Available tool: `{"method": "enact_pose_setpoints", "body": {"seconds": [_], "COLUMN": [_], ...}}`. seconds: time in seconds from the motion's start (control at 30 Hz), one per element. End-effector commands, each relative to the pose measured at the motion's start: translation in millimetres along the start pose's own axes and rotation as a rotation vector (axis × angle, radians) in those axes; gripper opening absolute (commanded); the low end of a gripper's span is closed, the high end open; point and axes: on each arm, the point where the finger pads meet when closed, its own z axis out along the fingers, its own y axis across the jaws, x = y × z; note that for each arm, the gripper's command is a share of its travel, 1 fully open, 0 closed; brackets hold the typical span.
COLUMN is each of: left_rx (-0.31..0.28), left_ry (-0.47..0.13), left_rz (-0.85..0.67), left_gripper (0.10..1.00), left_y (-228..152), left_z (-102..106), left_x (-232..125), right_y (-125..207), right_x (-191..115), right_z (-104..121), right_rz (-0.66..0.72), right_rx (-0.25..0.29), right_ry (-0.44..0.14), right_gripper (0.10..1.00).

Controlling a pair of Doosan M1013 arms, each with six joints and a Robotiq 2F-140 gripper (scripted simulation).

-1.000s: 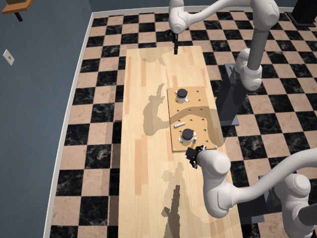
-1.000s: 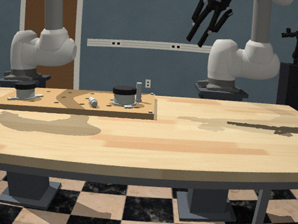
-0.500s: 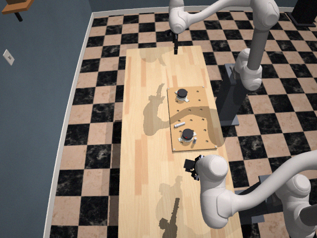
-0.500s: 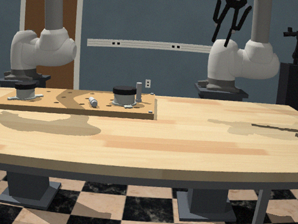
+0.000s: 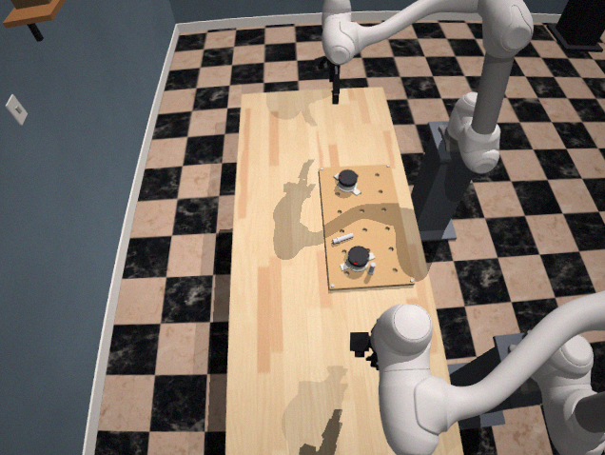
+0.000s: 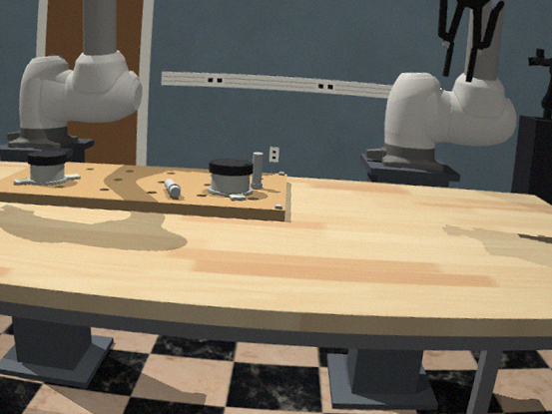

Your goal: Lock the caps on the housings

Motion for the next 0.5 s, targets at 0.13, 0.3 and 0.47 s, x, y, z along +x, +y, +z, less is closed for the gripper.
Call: {"method": "enact_pose_setpoints", "body": {"seconds": [0.13, 0.3, 0.47], "left_rx": [0.101, 0.139, 0.136], "left_ry": [-0.033, -0.043, -0.041], "left_rz": [-0.114, -0.159, -0.156], "left_gripper": [0.328, 0.328, 0.328], "left_y": [-50, -68, -67], "left_z": [-21, -29, -29], "left_x": [-5, -8, -8], "right_y": [0, 0, 0], "right_x": [0, 0, 0], "right_z": [-1, -1, -1], "right_rz": [0.000, 0.000, 0.000], "right_rx": [0.000, 0.000, 0.000], "right_ry": [0.001, 0.001, 0.001], "right_gripper": [1.000, 1.000, 1.000]}}
